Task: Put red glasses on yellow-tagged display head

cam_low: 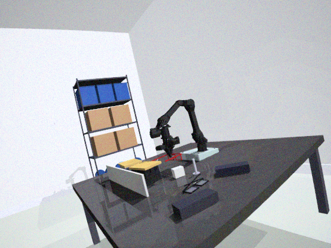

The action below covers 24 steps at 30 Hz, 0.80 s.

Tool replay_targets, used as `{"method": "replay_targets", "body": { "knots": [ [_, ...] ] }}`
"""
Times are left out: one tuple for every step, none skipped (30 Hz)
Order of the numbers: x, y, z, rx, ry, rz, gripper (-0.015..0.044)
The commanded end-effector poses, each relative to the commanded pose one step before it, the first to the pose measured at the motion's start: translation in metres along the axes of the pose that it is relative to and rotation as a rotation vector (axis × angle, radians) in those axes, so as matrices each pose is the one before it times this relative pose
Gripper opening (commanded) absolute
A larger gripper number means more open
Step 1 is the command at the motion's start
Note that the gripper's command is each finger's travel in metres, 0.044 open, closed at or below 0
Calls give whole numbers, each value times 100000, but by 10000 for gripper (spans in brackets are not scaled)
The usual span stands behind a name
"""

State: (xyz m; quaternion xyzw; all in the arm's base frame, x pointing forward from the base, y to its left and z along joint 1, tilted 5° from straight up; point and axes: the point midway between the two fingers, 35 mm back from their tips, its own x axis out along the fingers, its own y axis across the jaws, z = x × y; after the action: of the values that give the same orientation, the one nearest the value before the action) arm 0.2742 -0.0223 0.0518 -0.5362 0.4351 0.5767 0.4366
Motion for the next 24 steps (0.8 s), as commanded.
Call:
{"method": "replay_targets", "body": {
  "knots": [
    [384,139,170,311,-407,432,0],
    [10,1,3,0,0,0,0],
    [10,2,3,0,0,0,0],
    [9,3,3,0,0,0,0],
    [0,-26,0,0,0,-2,0],
    [0,-54,0,0,0,-4,0],
    [0,-72,0,0,0,-5,0],
    [1,-93,0,0,0,-7,0],
    [4,-124,1,0,0,-53,0],
    [7,-130,2,-1,24,-89,0],
    [10,-138,3,-1,58,-142,0],
    [13,-146,4,-2,104,-217,0],
    [13,-130,4,-2,128,-251,0],
    [15,-144,4,-3,171,-325,0],
    [12,-134,4,-3,172,-319,0],
    [8,-122,3,-3,152,-274,0],
    [5,-117,3,-2,87,-224,0],
    [3,-106,2,-1,47,-126,0],
    [2,-111,2,-1,30,-85,0],
    [2,-117,3,-1,20,-61,0],
    [1,-122,2,-1,13,-43,0],
    [1,-124,2,-1,8,-31,0],
    [0,-123,2,-1,5,-23,0],
    [1,-123,2,0,3,-18,0]
  ]
}}
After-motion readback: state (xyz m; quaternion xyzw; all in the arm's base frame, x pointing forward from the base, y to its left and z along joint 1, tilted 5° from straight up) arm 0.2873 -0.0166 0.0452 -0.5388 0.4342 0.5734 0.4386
